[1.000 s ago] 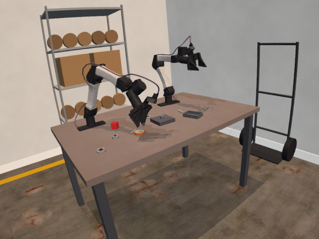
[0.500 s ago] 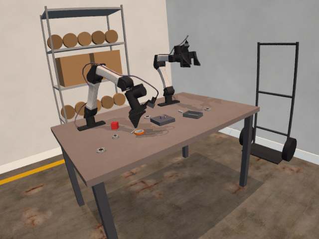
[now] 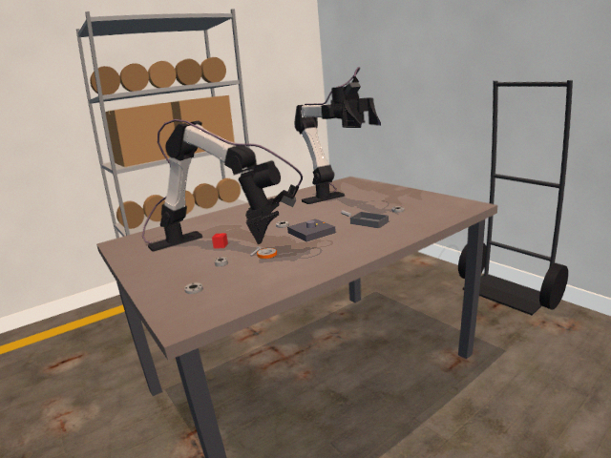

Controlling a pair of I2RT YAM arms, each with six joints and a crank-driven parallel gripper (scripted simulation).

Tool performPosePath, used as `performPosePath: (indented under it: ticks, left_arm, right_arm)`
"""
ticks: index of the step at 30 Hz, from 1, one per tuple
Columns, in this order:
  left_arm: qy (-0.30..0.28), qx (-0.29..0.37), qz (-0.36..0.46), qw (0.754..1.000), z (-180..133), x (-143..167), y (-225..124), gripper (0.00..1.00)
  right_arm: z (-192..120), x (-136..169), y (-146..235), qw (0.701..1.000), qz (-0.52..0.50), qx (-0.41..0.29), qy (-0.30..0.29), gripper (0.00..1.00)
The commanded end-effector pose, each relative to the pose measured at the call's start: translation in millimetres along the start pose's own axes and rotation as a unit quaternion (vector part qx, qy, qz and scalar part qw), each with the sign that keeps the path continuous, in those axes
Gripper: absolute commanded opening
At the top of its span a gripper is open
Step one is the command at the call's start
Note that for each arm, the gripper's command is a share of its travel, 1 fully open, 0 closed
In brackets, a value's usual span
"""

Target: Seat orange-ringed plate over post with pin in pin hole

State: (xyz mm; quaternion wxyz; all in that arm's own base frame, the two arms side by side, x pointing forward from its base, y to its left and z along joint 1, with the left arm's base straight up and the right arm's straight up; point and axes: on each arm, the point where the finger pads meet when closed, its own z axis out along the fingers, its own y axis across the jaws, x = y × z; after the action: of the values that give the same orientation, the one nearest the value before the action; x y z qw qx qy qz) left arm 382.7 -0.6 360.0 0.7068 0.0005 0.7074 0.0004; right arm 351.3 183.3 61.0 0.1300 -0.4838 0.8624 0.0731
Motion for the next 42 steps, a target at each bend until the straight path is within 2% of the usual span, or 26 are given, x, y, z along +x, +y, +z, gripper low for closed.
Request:
performPosePath:
  ticks: [1,4,5,6,7,9,11,15,22,26,28,30,34,35,37,38,40,41,42]
  left_arm:
    - [-0.001,0.001,0.005,1.0,-4,-2,1,1.0]
    - [-0.001,0.001,0.005,1.0,-4,-2,1,1.0]
    - [-0.001,0.001,0.005,1.0,-4,-2,1,1.0]
    - [-0.001,0.001,0.005,1.0,-4,-2,1,1.0]
    - [-0.001,0.001,0.005,1.0,-4,-2,1,1.0]
    - [-0.001,0.001,0.005,1.0,-4,-2,1,1.0]
    - [-0.001,0.001,0.005,1.0,-4,-2,1,1.0]
    - [-0.001,0.001,0.005,1.0,-4,-2,1,1.0]
    - [-0.001,0.001,0.005,1.0,-4,-2,1,1.0]
    - [-0.001,0.001,0.005,1.0,-4,-2,1,1.0]
    - [-0.001,0.001,0.005,1.0,-4,-2,1,1.0]
    - [-0.001,0.001,0.005,1.0,-4,-2,1,1.0]
    - [-0.001,0.001,0.005,1.0,-4,-2,1,1.0]
    - [-0.001,0.001,0.005,1.0,-4,-2,1,1.0]
    - [-0.001,0.001,0.005,1.0,-4,-2,1,1.0]
    - [-0.001,0.001,0.005,1.0,-4,-2,1,1.0]
    - [-0.001,0.001,0.005,1.0,-4,-2,1,1.0]
    - [-0.001,0.001,0.005,1.0,-4,-2,1,1.0]
    - [-0.001,0.001,0.005,1.0,-4,-2,1,1.0]
  right_arm:
    - [-8,-7,-4,1.0,0.001,0.011,-0.021,0.86]
    - [-8,-7,-4,1.0,0.001,0.011,-0.021,0.86]
    - [16,14,-7,1.0,0.017,0.001,0.015,0.86]
    - [-3,-14,-12,1.0,0.006,0.013,-0.028,0.86]
    - [-16,-26,-5,0.999,-0.009,0.017,-0.045,0.86]
    - [-16,-26,-5,0.999,-0.009,0.017,-0.045,0.86]
    - [17,9,-6,1.0,0.013,0.003,0.007,0.86]
    - [15,-8,-2,1.0,-0.002,0.007,-0.013,0.86]
    - [30,1,1,1.0,0.0,0.004,-0.002,0.86]
    - [22,-7,-6,1.0,0.001,0.012,-0.015,0.86]
    - [42,3,3,1.0,-0.001,0.001,0.003,0.86]
    - [39,-5,0,1.0,-0.002,0.005,-0.008,0.86]
    - [42,-2,-3,1.0,0.002,0.01,-0.008,0.86]
    - [42,-11,-3,1.0,-0.004,0.012,-0.016,0.86]
    - [52,1,3,1.0,-0.001,0.001,-0.003,0.86]
    - [49,-10,-3,1.0,-0.003,0.009,-0.015,0.86]
    - [55,2,-1,1.0,0.002,0.007,-0.003,0.86]
    - [45,-11,-4,1.0,-0.001,0.01,-0.017,0.86]
    - [45,-11,-4,1.0,-0.001,0.01,-0.017,0.86]
